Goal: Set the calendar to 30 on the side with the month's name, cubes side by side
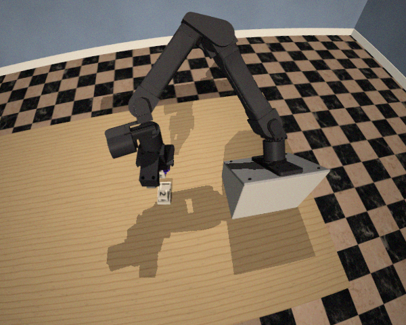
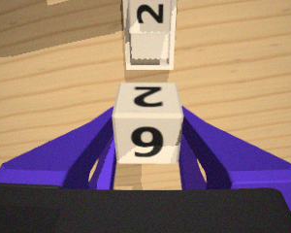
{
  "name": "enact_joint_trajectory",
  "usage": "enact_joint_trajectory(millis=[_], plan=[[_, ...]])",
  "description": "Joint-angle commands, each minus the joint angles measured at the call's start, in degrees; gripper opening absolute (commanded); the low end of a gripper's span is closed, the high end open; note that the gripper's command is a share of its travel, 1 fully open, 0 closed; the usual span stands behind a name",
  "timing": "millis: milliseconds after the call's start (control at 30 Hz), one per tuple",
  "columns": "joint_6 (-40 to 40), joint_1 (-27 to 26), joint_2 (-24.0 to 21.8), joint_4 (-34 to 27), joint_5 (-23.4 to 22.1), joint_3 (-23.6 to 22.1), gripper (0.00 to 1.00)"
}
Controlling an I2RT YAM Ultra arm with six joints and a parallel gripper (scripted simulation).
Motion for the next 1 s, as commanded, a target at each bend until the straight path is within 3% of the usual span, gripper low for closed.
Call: enact_joint_trajectory(millis=[0,300,700,967], plan=[[-0.47,0.46,-0.13,0.61,-0.22,-0.02,0.27],[-3.06,-1.42,0.74,5.01,-0.01,-1.76,0.27],[-9.15,-5.78,3.42,15.19,0.25,-5.02,0.27],[-10.49,-6.74,4.13,17.41,0.27,-5.59,0.27]])
